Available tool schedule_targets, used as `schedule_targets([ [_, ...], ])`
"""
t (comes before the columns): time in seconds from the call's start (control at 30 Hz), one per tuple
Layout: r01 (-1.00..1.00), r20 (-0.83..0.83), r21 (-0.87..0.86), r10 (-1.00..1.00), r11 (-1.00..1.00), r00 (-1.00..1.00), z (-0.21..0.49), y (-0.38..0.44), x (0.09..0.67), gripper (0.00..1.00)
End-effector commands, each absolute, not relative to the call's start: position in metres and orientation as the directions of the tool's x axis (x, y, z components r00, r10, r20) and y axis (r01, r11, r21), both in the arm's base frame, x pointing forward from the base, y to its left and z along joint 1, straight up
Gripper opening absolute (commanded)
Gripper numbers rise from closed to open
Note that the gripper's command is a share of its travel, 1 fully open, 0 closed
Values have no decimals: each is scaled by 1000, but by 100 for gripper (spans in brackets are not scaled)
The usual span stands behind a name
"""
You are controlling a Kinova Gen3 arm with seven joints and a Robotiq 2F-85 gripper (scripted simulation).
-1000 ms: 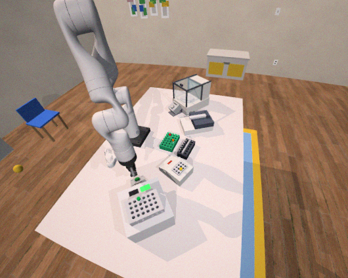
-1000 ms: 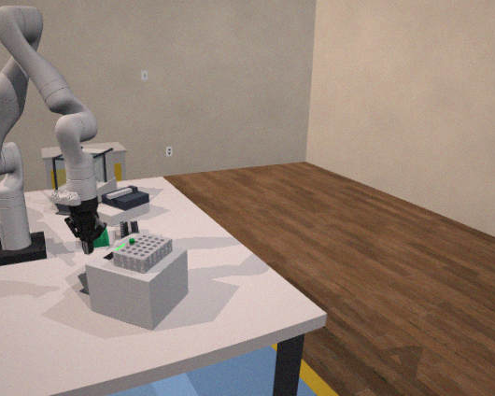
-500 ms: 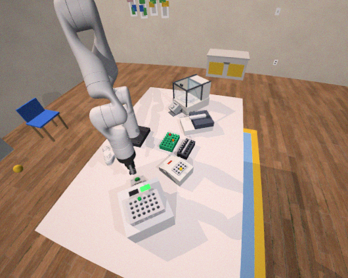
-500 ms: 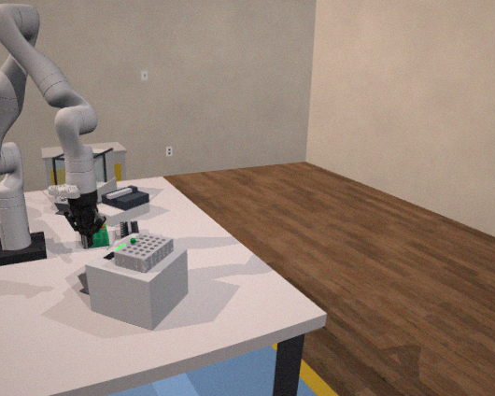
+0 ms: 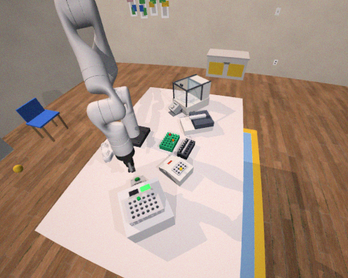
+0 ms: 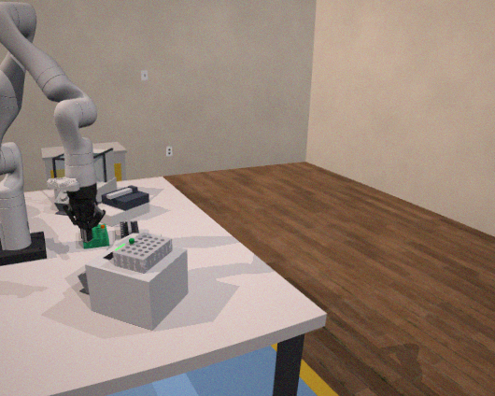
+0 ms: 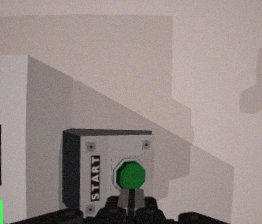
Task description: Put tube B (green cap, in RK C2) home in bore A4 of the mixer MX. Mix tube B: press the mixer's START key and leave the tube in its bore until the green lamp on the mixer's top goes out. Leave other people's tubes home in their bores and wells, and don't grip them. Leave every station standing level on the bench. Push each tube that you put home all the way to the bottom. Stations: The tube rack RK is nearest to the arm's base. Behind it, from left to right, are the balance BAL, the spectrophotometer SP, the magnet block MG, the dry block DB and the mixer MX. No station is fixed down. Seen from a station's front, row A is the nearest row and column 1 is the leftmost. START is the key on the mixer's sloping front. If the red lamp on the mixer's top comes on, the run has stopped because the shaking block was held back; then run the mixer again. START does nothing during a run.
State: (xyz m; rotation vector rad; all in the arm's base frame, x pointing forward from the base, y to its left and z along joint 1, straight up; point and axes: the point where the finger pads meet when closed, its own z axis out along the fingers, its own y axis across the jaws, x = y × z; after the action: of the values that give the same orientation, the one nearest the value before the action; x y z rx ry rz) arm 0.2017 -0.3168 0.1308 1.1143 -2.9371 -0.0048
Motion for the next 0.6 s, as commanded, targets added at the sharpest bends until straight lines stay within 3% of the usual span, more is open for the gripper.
schedule_targets([
  [0.0, -663, -1, 1, -663, 748, -748, 135, -317, 202, 10],
  [0.57, -663, -1, 1, -663, 748, -748, 151, -317, 202, 10],
])
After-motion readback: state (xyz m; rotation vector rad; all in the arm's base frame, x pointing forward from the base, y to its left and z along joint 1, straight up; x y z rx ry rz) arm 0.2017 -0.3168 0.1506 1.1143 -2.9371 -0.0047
